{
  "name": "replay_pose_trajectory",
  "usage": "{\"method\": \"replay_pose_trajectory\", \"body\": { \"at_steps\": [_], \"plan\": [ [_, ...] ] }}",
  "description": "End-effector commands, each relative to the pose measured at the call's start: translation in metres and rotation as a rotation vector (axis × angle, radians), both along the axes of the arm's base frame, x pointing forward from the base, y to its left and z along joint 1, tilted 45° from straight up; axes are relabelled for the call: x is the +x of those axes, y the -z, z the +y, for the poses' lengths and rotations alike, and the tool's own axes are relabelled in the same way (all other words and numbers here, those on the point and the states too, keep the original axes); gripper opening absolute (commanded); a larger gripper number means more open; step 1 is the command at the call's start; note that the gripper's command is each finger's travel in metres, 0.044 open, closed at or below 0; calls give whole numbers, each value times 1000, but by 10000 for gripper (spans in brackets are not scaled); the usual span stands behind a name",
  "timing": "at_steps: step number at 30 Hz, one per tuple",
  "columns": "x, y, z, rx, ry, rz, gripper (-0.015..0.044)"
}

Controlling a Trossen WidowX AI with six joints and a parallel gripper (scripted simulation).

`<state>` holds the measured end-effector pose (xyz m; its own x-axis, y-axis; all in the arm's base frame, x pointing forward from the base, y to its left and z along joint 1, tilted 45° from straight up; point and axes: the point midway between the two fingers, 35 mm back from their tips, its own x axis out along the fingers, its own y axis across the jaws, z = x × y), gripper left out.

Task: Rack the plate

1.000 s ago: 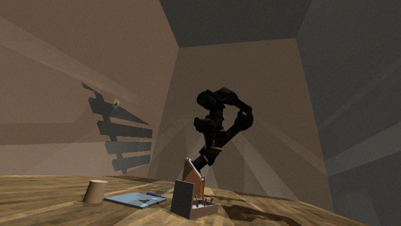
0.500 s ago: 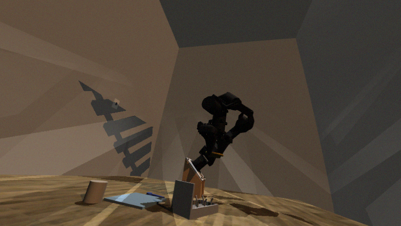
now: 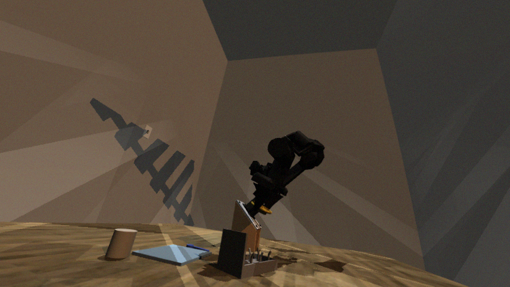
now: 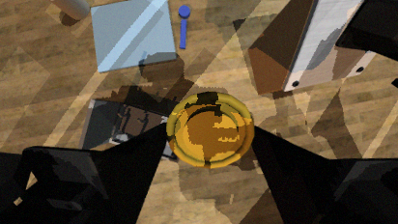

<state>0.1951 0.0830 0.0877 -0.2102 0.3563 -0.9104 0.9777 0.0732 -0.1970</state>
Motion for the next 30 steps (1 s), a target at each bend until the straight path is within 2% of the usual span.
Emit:
{"method": "replay_pose_trajectory", "body": {
  "at_steps": [1,30],
  "plan": [
    [-2,11,0,-73,-54,-37,0],
    [5,54,16,-501,-400,-463,0]
  ]
}}
